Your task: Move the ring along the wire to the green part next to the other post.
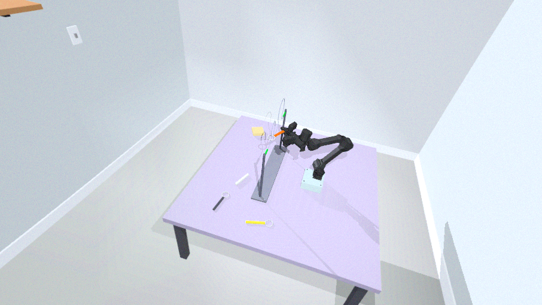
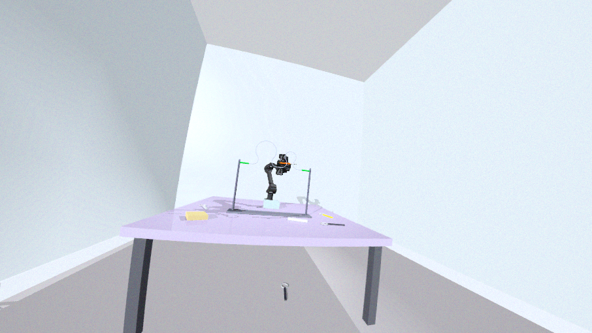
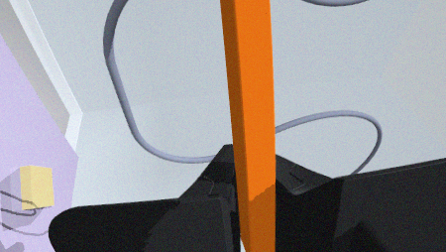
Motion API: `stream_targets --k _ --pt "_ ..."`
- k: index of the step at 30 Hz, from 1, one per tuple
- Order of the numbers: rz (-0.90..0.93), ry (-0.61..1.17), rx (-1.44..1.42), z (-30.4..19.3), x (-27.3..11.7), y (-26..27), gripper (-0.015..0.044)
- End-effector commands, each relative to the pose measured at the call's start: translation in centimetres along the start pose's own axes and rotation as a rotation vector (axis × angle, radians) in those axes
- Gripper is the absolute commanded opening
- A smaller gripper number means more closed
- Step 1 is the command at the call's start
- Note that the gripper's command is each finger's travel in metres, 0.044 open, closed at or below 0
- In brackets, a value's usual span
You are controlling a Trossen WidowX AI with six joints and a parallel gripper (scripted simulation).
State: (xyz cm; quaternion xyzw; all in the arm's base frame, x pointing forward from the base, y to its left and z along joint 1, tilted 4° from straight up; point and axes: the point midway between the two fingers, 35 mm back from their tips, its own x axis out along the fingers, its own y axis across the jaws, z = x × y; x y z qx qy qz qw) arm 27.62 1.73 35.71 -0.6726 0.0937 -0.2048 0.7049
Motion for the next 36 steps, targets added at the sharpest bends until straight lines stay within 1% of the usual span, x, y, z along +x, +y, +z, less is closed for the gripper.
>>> stream_targets --k 1,12,21,36 --pt "0.052 0.016 0.094 0.0 -0.3 1.7 -0.0150" --pt "0.188 0.048 0.335 0.9 -1.3 5.6 -0.0150" --pt "0.268 -0.005 0.540 2.3 -1.4 8.6 -0.0150" --pt "0.438 0.038 0.873 5.9 -3.8 12.5 -0.0150"
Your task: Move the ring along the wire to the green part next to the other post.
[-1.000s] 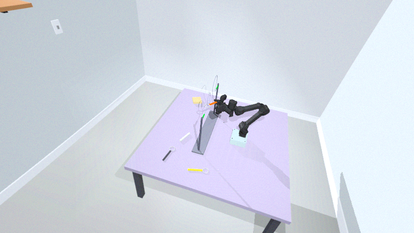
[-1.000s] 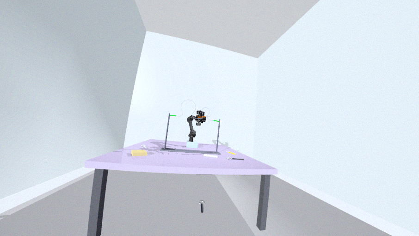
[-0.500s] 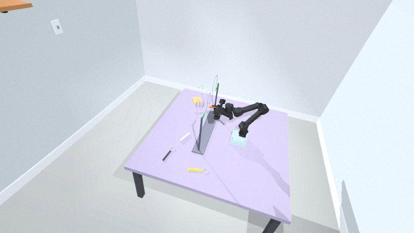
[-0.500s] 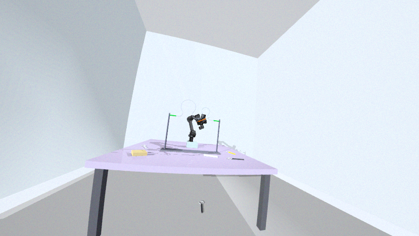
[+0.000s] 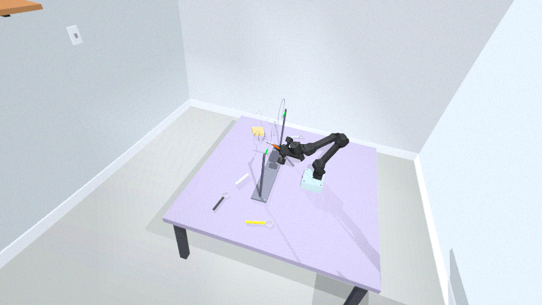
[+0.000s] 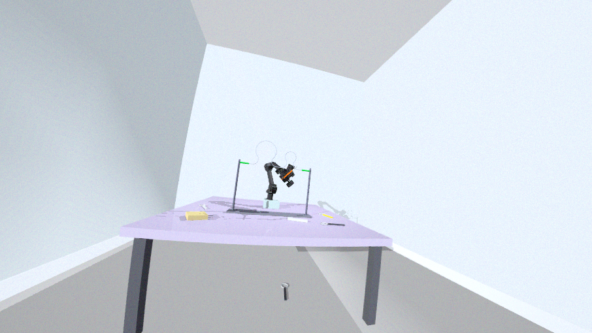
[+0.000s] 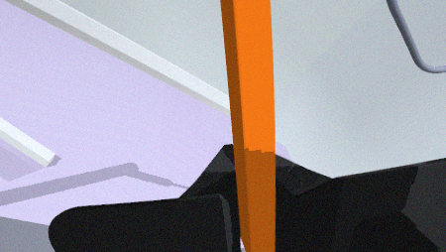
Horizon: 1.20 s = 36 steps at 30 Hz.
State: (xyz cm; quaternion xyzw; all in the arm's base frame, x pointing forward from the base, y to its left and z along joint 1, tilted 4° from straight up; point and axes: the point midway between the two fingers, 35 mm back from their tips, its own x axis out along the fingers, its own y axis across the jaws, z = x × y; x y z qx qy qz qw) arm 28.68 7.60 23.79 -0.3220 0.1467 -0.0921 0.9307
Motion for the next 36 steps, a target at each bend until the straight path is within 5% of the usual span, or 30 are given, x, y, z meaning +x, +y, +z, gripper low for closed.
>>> stream_targets --k 1,36 --pt "0.045 0.010 0.116 0.3 -0.3 1.6 -0.0150" --pt "0.284 0.075 0.636 4.3 -3.2 10.3 -0.0150"
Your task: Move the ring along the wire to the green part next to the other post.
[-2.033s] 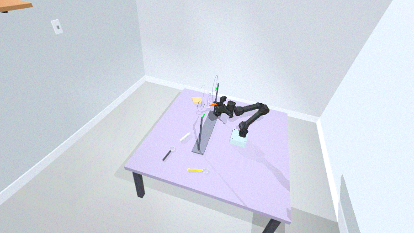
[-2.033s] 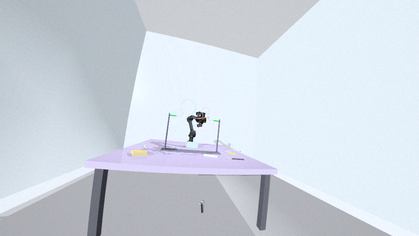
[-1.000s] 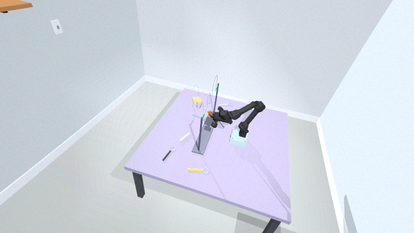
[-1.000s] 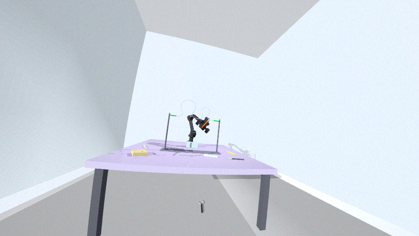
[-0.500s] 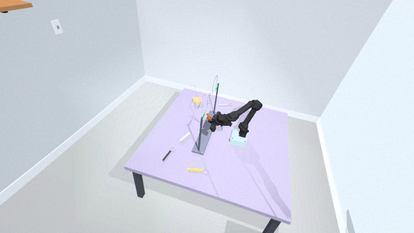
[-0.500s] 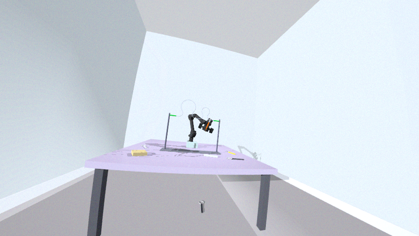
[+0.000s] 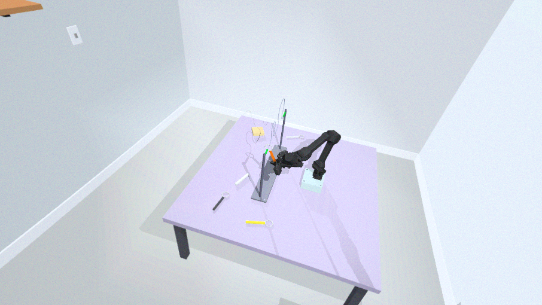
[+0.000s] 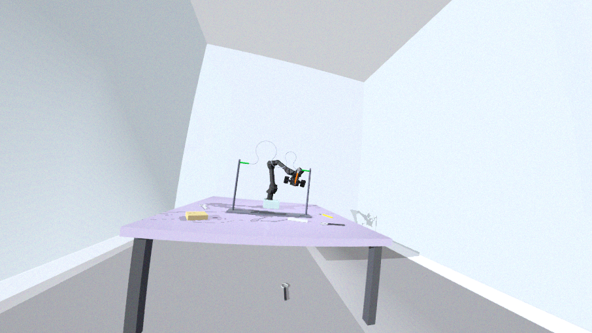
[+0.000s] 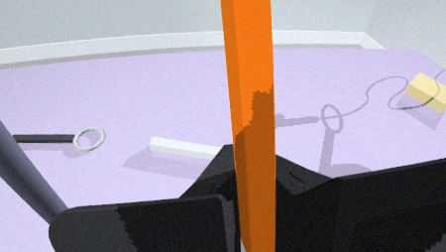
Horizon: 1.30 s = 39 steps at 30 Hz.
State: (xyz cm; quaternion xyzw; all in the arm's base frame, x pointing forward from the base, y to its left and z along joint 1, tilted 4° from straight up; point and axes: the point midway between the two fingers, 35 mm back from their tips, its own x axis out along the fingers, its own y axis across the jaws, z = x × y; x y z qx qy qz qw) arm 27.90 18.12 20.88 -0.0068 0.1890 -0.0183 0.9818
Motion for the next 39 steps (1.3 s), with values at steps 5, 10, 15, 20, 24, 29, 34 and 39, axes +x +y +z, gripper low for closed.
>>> stream_targets --k 5,10,15,20,24,29,34,39 --pt "0.021 0.000 0.048 0.4 -0.3 1.4 -0.0150" --pt "0.024 0.001 0.055 0.4 -0.4 2.0 -0.0150" --pt "0.025 0.001 0.058 0.4 -0.4 2.5 -0.0150" --pt "0.026 0.001 0.059 0.5 -0.5 3.0 -0.0150" --pt "0.026 0.001 0.060 0.5 -0.6 3.4 -0.0150" --pt "0.026 0.001 0.060 0.5 -0.7 3.9 -0.0150" --pt "0.027 0.001 0.061 0.6 -0.7 4.4 -0.0150" --pt "0.027 0.000 0.061 0.6 -0.8 4.9 -0.0150"
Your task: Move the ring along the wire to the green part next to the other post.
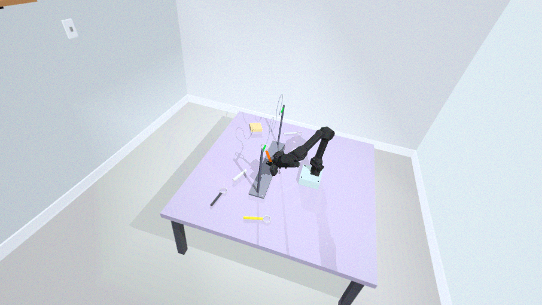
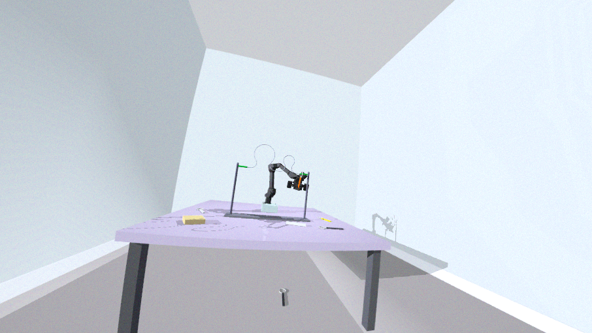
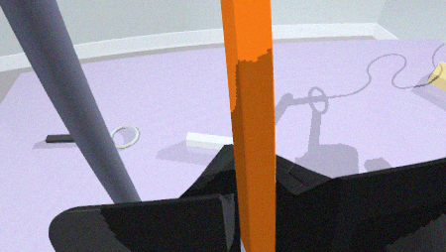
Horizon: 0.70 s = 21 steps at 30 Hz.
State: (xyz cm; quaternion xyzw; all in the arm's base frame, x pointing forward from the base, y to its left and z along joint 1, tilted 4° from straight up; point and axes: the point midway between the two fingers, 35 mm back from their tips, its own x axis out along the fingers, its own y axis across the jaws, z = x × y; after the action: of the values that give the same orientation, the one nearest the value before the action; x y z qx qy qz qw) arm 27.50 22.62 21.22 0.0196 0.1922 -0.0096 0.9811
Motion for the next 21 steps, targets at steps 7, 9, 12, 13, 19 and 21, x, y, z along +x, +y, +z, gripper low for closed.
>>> stream_targets --k 7,9,12,13,19,21 --pt "0.000 -0.007 0.013 0.0 0.0 0.7 -0.0150" --pt "0.000 -0.007 0.013 -0.2 0.1 0.7 -0.0150" --pt "0.000 -0.007 0.013 -0.7 0.3 0.7 -0.0150" --pt "0.000 -0.007 0.013 -0.8 0.4 0.7 -0.0150" --pt "0.000 -0.007 0.013 -1.1 0.5 0.7 -0.0150" --pt "0.000 -0.007 0.013 -1.1 0.5 0.7 -0.0150"
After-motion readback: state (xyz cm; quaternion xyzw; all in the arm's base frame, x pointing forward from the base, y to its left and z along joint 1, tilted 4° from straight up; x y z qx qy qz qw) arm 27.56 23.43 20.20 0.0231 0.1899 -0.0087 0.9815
